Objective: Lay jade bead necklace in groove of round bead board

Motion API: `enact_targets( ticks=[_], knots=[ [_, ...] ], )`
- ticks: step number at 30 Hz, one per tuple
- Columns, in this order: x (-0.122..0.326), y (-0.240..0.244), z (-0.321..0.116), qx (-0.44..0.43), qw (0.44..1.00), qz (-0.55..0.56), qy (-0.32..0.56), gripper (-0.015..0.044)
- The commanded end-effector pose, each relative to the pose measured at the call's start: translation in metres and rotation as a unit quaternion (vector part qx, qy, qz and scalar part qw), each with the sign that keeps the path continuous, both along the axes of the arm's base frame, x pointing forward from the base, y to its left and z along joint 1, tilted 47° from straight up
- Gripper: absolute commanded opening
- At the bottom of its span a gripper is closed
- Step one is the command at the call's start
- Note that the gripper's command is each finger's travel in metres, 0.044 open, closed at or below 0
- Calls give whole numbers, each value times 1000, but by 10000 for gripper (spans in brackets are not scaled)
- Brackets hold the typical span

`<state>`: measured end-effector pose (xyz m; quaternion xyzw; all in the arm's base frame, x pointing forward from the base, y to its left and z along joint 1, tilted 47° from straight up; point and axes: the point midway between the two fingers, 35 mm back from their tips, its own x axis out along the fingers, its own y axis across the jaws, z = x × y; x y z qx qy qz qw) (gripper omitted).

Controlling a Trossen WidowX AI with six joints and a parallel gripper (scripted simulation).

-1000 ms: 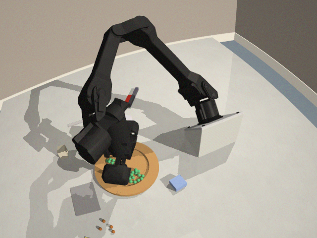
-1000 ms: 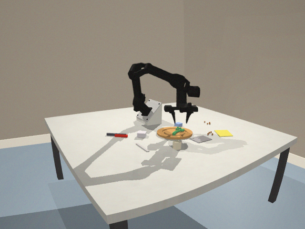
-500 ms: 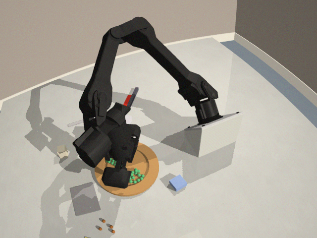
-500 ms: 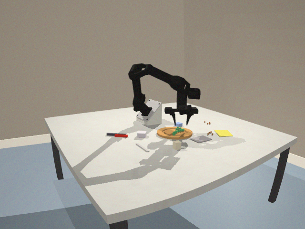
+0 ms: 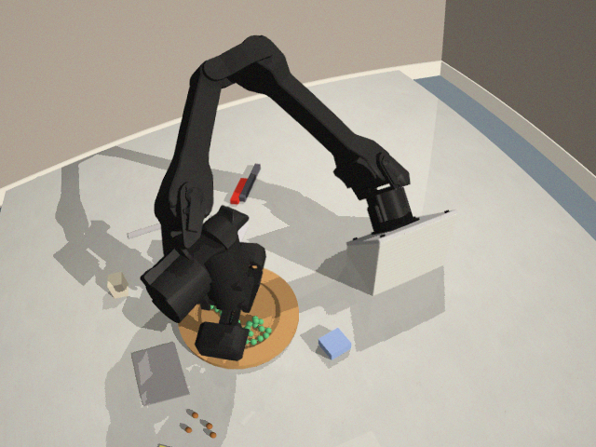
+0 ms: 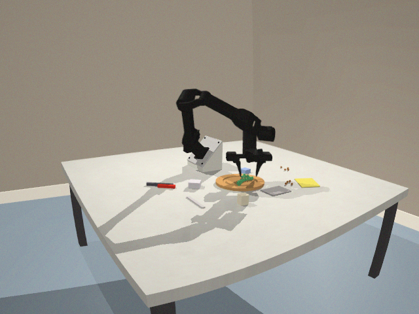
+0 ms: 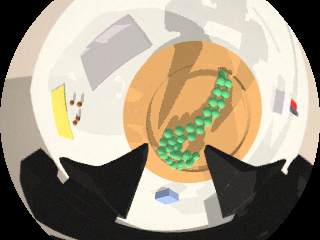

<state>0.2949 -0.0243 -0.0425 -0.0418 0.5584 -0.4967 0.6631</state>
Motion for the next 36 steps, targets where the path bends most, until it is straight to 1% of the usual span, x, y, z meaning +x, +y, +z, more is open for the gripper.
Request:
enact_targets(
  ticks=[1,6,16,23,36],
  knots=[
    [-3,-6,-6,-4,1000,2,6,310],
    [-3,-7,-6,-4,1000,2,6,310],
    [-2,-5,-5,-1,1000,-1,3,48],
    [-2,-5,-5,-1,1000,-1,3,1],
    [-2,-5,-5,-1,1000,-1,3,0]
  ],
)
